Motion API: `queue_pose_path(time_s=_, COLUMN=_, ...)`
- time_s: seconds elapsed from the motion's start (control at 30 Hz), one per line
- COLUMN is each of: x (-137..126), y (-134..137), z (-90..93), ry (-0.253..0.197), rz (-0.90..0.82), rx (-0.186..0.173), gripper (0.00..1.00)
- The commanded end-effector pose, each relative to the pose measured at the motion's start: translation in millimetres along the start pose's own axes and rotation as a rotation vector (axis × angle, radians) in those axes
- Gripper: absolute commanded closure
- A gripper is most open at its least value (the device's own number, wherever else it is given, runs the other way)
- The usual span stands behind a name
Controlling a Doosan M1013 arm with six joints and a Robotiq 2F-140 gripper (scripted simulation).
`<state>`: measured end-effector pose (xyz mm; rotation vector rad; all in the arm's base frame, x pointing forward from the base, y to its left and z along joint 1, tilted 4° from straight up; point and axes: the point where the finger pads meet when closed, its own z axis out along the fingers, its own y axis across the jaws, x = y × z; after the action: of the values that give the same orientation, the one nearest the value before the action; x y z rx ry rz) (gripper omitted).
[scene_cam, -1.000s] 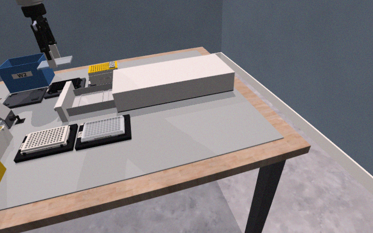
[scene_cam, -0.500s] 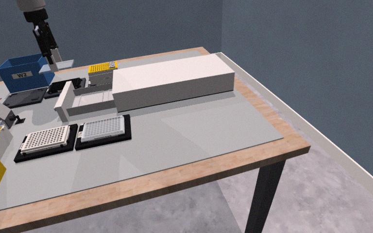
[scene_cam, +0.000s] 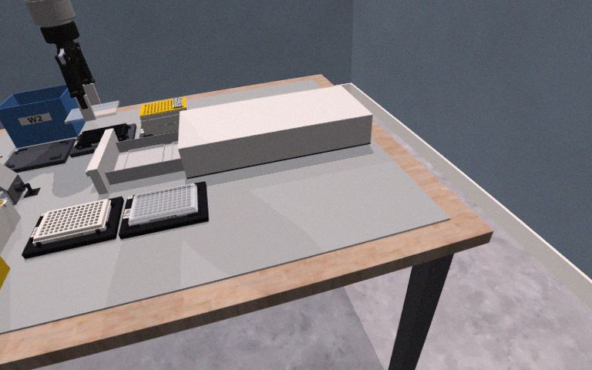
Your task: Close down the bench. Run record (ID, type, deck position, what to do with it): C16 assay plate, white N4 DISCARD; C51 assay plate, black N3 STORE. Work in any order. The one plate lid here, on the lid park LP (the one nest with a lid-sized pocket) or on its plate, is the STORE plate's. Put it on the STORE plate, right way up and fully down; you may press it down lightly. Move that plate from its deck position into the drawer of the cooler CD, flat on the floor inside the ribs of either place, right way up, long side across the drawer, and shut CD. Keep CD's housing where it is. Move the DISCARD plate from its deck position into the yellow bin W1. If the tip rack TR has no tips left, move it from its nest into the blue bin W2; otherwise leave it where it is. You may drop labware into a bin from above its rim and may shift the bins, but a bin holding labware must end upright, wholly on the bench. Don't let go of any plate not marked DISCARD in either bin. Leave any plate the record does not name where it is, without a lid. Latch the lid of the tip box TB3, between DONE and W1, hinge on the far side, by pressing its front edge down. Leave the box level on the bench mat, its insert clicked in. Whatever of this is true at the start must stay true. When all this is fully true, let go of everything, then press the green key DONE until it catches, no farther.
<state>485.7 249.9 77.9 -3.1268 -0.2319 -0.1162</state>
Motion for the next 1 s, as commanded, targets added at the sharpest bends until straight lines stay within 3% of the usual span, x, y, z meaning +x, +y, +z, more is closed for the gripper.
queue_pose_path(time_s=0.0, x=0.0, y=0.0, z=3.8, ry=0.000, rz=0.000, rx=0.000, gripper=1.00)
queue_pose_path(time_s=0.97, x=-0.1, y=0.0, z=39.8, ry=0.000, rz=0.000, rx=0.000, gripper=1.00)
